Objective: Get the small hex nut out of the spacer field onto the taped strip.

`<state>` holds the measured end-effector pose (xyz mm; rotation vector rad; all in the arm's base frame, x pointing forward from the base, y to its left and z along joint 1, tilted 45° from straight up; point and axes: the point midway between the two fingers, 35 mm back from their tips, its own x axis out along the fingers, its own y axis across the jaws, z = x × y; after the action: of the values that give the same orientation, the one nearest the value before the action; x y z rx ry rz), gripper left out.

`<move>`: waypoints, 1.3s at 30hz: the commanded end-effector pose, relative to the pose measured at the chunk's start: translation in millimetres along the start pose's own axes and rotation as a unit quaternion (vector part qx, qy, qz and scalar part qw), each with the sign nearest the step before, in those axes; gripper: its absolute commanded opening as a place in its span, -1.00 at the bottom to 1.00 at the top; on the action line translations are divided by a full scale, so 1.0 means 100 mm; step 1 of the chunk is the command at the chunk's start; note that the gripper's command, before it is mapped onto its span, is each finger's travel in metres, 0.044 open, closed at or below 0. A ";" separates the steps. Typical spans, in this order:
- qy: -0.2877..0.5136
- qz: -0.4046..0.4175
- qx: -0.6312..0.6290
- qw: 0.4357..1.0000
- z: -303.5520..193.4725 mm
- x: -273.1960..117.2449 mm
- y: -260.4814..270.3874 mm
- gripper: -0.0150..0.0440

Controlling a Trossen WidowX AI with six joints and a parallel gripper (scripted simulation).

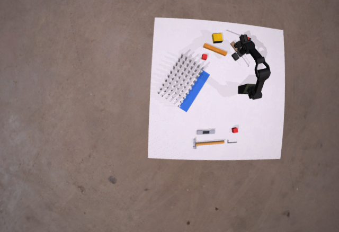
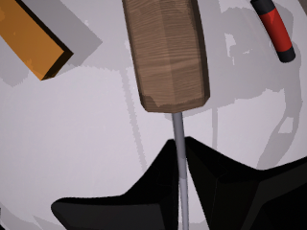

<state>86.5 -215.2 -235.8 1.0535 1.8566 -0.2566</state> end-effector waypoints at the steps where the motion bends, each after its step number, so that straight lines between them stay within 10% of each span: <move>1: -0.007 0.004 -0.043 0.999 -0.01 0.02 -0.09 -0.49; 39: -0.112 -0.006 -0.453 0.884 -0.11 0.24 -0.85 -0.49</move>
<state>10.9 -247.0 -269.9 0.3497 1.4987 0.4367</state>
